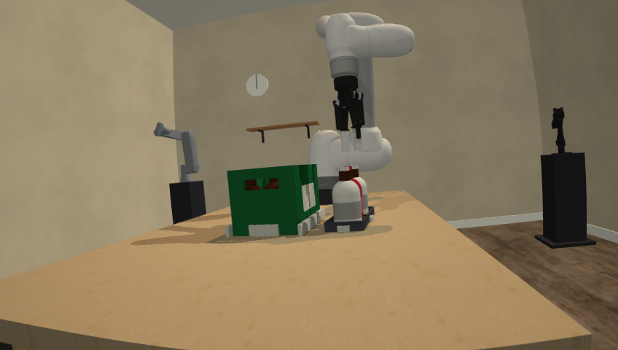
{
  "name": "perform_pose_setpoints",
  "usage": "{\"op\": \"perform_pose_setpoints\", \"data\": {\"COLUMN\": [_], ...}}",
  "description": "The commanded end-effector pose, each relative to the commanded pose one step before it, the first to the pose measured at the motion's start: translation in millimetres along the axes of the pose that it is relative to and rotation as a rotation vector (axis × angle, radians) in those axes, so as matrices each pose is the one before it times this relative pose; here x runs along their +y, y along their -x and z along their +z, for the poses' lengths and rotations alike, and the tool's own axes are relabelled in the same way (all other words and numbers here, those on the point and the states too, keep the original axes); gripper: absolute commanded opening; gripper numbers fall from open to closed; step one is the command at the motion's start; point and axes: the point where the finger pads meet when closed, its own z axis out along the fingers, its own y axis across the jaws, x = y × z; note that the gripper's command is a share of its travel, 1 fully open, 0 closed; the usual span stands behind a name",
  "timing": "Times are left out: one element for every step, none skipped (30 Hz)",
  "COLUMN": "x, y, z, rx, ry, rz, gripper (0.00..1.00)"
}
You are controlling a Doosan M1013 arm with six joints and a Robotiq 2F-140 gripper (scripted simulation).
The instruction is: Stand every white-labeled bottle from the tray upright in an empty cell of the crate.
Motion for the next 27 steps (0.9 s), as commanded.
{"op": "perform_pose_setpoints", "data": {"x": [-0.05,-0.02,-0.02,-0.02,-0.02,-0.02,-0.02,-0.02,-0.02,-0.01,-0.02,-0.02,-0.01,0.0,0.0,-0.01,-0.01,-0.01,-0.01,-0.01,-0.01,-0.01,-0.01,0.0,0.0,0.0,0.0], "y": [-0.03,-0.02,-0.01,-0.02,-0.01,-0.01,-0.01,-0.01,-0.01,-0.01,-0.01,-0.01,-0.01,0.0,0.0,-0.01,-0.01,-0.01,-0.01,-0.01,-0.01,0.0,0.0,0.0,0.0,0.0,0.0], "z": [3.87,1.45,1.44,1.42,1.4,1.36,1.33,1.28,1.23,1.18,1.12,1.06,1.0,0.0,0.0,0.93,0.86,0.78,0.71,0.63,0.56,0.49,0.41,0.34,0.28,0.22,0.16], "rx": [-0.00012,0.0,0.0,0.0,0.0,0.0,0.0,0.0,0.0,0.0,0.0,0.0,0.0,0.0,0.0,0.0,0.0,0.0,0.0,0.0,0.0,0.0,0.0,0.0,0.0,0.0,0.0], "ry": [-0.00017,0.0,0.0,0.0,0.0,0.0,0.0,0.0,0.0,0.0,0.0,0.0,0.0,0.0,0.0,0.0,0.0,0.0,0.0,0.0,0.0,0.0,0.0,0.0,0.0,0.0,0.0], "rz": [-0.00003,0.0,0.0,0.0,0.0,0.0,0.0,0.0,0.0,0.0,0.0,0.0,0.0,0.0,0.0,0.0,0.0,0.0,0.0,0.0,0.0,0.0,0.0,0.0,0.0,0.0,0.0], "gripper": [0.38,0.38,0.38,0.38,0.38,0.38,0.38,0.38,0.38,0.38,0.38,0.38,0.38,0.38,0.38,0.38,0.38,0.38,0.38,0.38,0.38,0.38,0.38,0.38,0.38,0.38,0.38]}}
